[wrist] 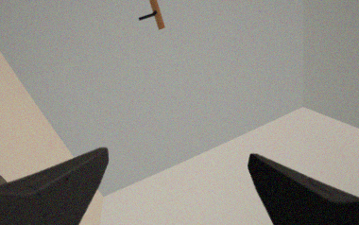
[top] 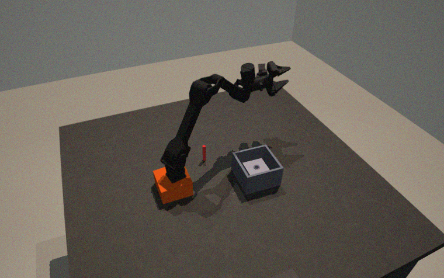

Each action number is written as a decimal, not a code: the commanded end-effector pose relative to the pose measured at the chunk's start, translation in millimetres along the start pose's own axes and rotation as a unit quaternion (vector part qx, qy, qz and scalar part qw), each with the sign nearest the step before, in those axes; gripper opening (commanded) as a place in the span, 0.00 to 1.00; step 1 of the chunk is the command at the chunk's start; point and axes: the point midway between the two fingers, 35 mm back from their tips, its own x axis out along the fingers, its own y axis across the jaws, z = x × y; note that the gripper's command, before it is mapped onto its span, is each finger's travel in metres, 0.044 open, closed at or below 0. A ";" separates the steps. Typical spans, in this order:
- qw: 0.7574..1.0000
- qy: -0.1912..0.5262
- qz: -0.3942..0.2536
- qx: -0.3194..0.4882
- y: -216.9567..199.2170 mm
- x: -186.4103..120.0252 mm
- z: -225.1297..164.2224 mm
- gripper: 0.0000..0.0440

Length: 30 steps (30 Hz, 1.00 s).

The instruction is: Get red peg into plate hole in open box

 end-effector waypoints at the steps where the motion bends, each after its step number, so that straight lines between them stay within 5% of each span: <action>1: 0.998 -0.018 0.041 0.037 5.1 -14.4 20.4 1.00; 14: 0.961 -0.036 0.225 0.159 36.0 -92.9 78.8 1.00; 30: 0.860 0.071 0.430 0.265 66.5 -211.3 83.1 1.00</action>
